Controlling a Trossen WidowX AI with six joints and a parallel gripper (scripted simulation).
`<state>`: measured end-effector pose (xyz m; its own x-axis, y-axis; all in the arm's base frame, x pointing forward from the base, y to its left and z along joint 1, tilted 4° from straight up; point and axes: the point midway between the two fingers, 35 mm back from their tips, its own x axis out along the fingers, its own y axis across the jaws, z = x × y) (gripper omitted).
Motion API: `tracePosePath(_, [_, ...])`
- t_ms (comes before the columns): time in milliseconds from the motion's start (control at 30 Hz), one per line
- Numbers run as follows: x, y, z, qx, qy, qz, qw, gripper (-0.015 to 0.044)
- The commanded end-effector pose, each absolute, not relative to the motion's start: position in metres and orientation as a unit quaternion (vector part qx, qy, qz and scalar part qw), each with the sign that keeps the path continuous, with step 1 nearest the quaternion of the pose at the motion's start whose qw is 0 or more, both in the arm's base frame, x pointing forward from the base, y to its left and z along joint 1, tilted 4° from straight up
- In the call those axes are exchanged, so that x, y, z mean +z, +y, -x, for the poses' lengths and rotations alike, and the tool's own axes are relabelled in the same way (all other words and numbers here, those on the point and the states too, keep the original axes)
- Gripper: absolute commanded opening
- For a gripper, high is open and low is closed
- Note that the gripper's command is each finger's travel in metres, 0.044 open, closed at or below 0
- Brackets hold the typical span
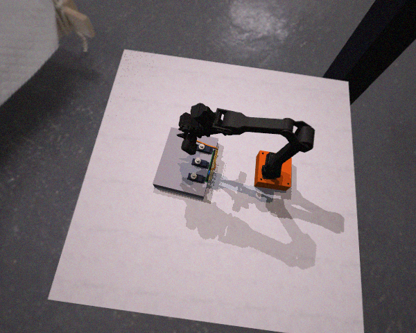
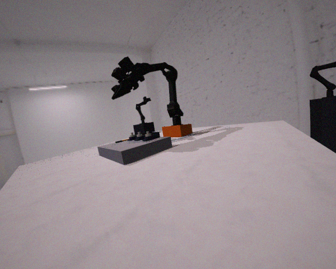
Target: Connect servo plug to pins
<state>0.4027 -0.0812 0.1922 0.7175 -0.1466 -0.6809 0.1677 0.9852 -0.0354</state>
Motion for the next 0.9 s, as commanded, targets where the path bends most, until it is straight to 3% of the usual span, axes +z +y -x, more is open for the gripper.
tracePosePath(0, [0.17, -0.095, -0.406, -0.095, 0.417, -0.019, 0.904, 0.0115])
tracePosePath(700, [0.041, -0.161, -0.377, -0.112, 0.696, -0.098, 0.703, 0.0115])
tracePosePath(867, [0.031, -0.164, -0.373, -0.11, 0.712, -0.105, 0.685, 0.0115])
